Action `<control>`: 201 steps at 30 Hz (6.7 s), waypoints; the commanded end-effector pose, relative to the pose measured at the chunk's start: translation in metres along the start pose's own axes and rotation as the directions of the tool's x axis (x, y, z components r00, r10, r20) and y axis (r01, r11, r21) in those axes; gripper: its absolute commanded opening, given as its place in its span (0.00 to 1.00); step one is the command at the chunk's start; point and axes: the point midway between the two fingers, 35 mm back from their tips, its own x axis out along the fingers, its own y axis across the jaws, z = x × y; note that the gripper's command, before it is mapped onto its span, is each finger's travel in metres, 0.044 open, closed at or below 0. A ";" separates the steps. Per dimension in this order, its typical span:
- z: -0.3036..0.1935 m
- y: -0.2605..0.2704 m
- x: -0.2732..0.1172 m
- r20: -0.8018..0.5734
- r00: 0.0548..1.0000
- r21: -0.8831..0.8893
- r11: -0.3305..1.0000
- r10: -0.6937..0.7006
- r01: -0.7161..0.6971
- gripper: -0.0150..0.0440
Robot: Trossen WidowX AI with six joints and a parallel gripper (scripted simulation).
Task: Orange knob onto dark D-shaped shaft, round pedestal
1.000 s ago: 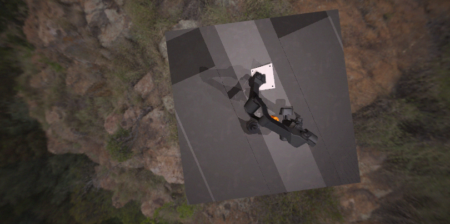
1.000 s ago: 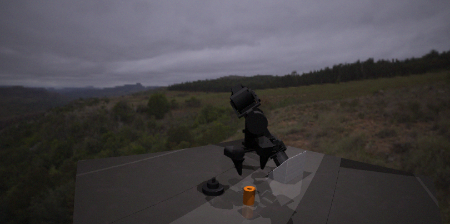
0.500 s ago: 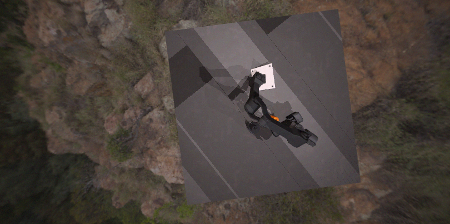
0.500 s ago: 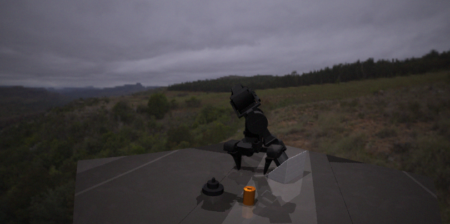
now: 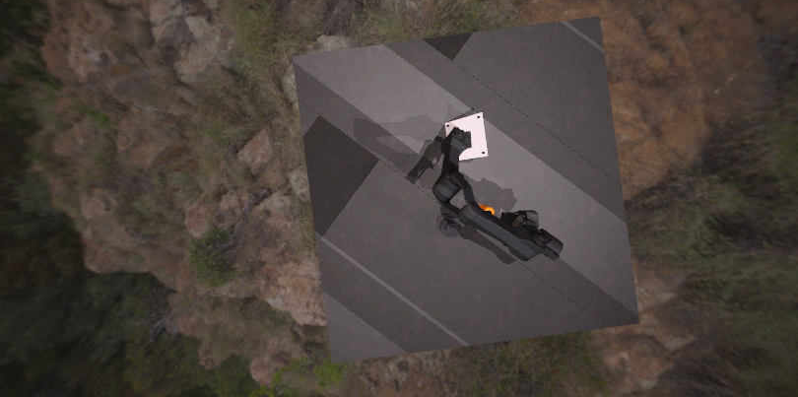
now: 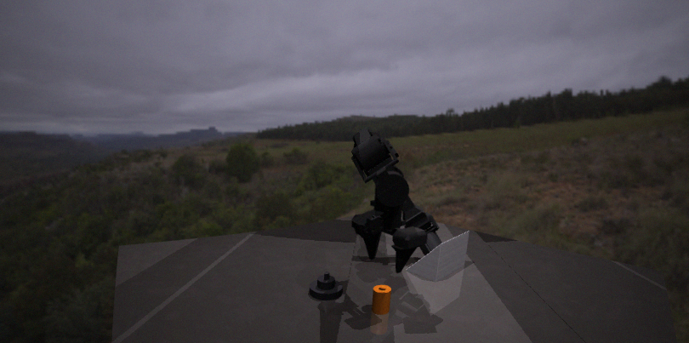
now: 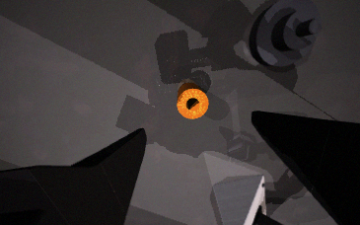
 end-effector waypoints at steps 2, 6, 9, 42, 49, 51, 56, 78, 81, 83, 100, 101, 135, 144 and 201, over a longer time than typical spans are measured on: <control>-0.001 -0.003 0.028 -0.003 1.000 0.003 1.000 -0.010 0.010 1.00; -0.001 -0.003 0.035 -0.003 1.000 0.003 1.000 -0.010 0.010 1.00; -0.001 -0.003 0.045 -0.002 1.000 0.003 1.000 -0.011 0.011 1.00; 0.001 -0.003 0.096 -0.001 1.000 0.004 1.000 -0.011 0.011 1.00; 0.001 -0.003 0.107 -0.001 1.000 0.004 1.000 -0.013 0.013 1.00; 0.000 -0.004 0.110 -0.001 1.000 0.004 1.000 -0.013 0.013 1.00; 0.000 -0.004 0.112 -0.001 1.000 0.004 1.000 -0.014 0.014 0.91; 0.004 0.002 0.083 -0.001 1.000 0.003 1.000 -0.006 0.006 0.25; 0.004 0.005 0.066 -0.001 1.000 0.002 1.000 -0.004 0.004 0.25; 0.005 0.007 0.054 0.001 1.000 0.002 1.000 -0.001 0.001 0.25; -0.008 0.008 -0.028 -0.004 1.000 0.002 1.000 -0.008 0.008 0.25; -0.008 0.008 -0.028 -0.004 1.000 0.002 1.000 -0.008 0.008 0.25; 0.044 -0.073 0.000 -0.001 1.000 0.000 1.000 0.009 -0.009 0.25; 0.054 -0.098 0.008 0.000 1.000 0.001 1.000 0.003 -0.003 0.25; 0.069 -0.146 0.048 0.000 1.000 0.007 1.000 -0.019 0.019 0.25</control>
